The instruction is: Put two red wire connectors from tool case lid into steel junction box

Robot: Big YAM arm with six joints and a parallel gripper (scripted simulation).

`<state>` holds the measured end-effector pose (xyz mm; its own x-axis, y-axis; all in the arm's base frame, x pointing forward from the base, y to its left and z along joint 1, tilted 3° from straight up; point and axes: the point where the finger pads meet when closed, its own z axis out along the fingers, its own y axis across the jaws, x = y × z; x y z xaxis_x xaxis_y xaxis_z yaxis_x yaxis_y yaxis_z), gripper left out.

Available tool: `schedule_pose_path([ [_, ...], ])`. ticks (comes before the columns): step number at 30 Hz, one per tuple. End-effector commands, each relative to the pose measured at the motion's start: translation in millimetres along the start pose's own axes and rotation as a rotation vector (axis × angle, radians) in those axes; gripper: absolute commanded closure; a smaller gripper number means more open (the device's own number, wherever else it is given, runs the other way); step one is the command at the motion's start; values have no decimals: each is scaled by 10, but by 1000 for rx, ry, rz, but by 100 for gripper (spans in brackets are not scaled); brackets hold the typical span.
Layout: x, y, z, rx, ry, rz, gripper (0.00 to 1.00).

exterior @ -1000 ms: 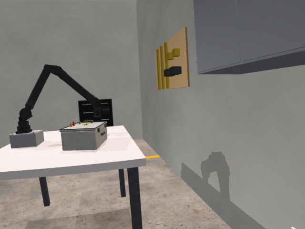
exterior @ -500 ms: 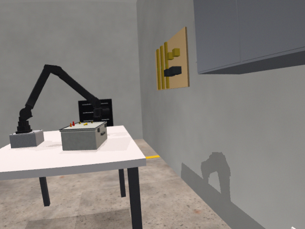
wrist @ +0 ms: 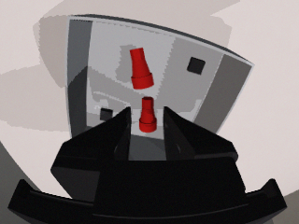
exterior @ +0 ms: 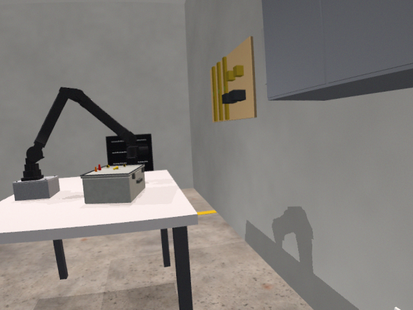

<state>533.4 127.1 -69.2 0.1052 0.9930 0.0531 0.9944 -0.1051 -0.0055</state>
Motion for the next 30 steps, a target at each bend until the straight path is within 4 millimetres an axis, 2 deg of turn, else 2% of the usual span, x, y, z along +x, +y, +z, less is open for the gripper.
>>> schedule_pose_path([
  [1, 137, 207, -262, -55, 16, 1, 71],
  [12, 106, 212, -541, -56, 16, 3, 71],
  [20, 46, 135, -551, -29, 6, 5, 71],
  [27, 47, 197, -730, -51, 13, 4, 71],
  [30, 42, 207, -714, -48, 12, 4, 71],
])
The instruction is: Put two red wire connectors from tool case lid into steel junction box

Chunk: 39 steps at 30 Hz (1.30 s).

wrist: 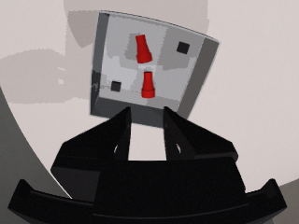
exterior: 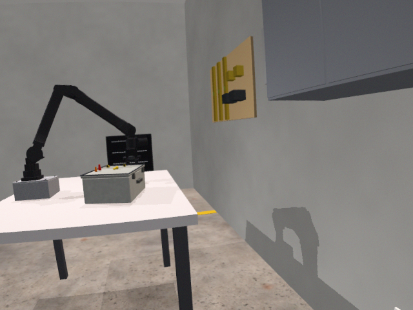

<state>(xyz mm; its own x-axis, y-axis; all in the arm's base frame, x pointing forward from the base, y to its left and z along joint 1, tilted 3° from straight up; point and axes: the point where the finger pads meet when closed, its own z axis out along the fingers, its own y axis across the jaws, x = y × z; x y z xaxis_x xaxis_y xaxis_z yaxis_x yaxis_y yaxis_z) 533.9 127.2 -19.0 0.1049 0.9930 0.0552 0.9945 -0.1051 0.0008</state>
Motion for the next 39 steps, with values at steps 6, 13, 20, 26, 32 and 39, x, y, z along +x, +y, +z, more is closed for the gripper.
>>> schedule_pose_path([
  [6, -22, 130, -88, -15, 1, 6, 71],
  [13, -46, 85, -187, -5, -2, 6, 71],
  [20, -12, 192, -625, -44, 10, 2, 71],
  [26, -7, 202, -995, -53, 13, 0, 71],
  [32, -8, 198, -1410, -59, 15, 0, 71],
  [39, -12, 189, -1693, -55, 14, 0, 71],
])
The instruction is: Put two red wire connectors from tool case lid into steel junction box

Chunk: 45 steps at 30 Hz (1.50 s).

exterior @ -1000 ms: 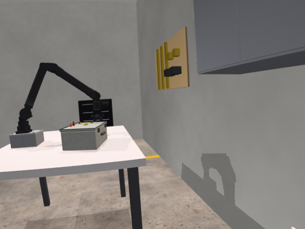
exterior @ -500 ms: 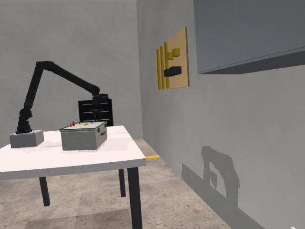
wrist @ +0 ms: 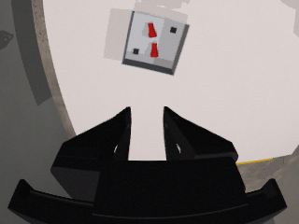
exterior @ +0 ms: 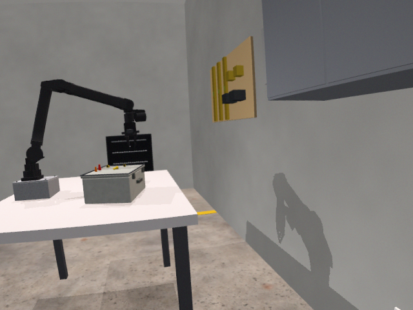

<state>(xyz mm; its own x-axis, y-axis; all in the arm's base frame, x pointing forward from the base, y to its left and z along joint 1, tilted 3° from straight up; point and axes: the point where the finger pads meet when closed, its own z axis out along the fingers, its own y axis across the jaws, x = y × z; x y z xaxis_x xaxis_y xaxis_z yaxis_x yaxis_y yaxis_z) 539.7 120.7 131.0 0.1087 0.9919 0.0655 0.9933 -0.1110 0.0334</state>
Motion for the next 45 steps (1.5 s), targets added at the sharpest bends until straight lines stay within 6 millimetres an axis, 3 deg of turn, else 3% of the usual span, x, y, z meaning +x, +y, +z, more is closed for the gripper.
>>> schedule_pose_path([
  [1, -43, 100, -143, -10, -1, -4, 71],
  [8, -67, -22, 76, 40, -16, -6, 71],
  [17, -64, -34, 104, 46, -18, -8, 71],
  [21, -35, 27, -69, 14, -8, -10, 71],
  [24, -27, 67, -316, -5, -2, -9, 71],
  [30, -29, 106, -509, -23, 4, -7, 71],
  [45, -89, -26, -183, 50, -19, -3, 71],
])
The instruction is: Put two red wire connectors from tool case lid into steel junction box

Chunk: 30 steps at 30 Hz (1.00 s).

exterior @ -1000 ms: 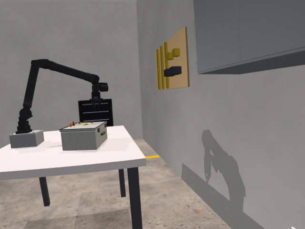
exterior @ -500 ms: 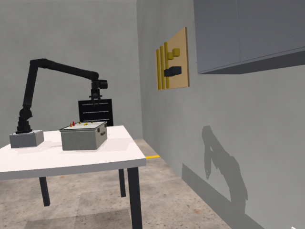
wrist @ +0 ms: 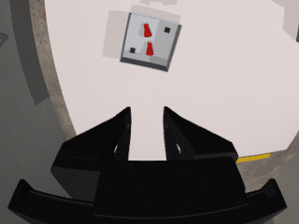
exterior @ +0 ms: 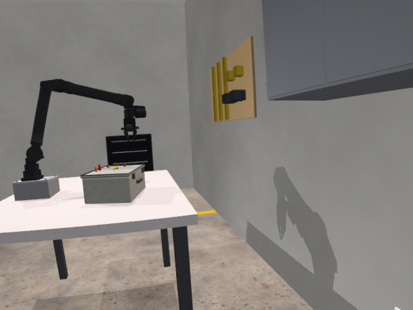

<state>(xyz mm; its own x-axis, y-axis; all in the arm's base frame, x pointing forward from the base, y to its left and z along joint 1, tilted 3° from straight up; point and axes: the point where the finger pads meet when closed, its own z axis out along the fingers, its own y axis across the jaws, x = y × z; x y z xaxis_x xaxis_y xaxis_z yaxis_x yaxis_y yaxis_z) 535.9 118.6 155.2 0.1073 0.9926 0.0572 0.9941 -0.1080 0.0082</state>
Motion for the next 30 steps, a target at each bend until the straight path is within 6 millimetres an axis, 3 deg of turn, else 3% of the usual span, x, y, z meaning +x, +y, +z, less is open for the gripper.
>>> schedule_pose_path([
  [1, -80, -2, 71, 26, -11, -1, 71],
  [6, -73, 11, 59, 23, -10, -2, 71],
  [15, -42, 65, -144, -19, 3, -5, 71],
  [30, -36, 81, -145, -21, 3, -5, 71],
])
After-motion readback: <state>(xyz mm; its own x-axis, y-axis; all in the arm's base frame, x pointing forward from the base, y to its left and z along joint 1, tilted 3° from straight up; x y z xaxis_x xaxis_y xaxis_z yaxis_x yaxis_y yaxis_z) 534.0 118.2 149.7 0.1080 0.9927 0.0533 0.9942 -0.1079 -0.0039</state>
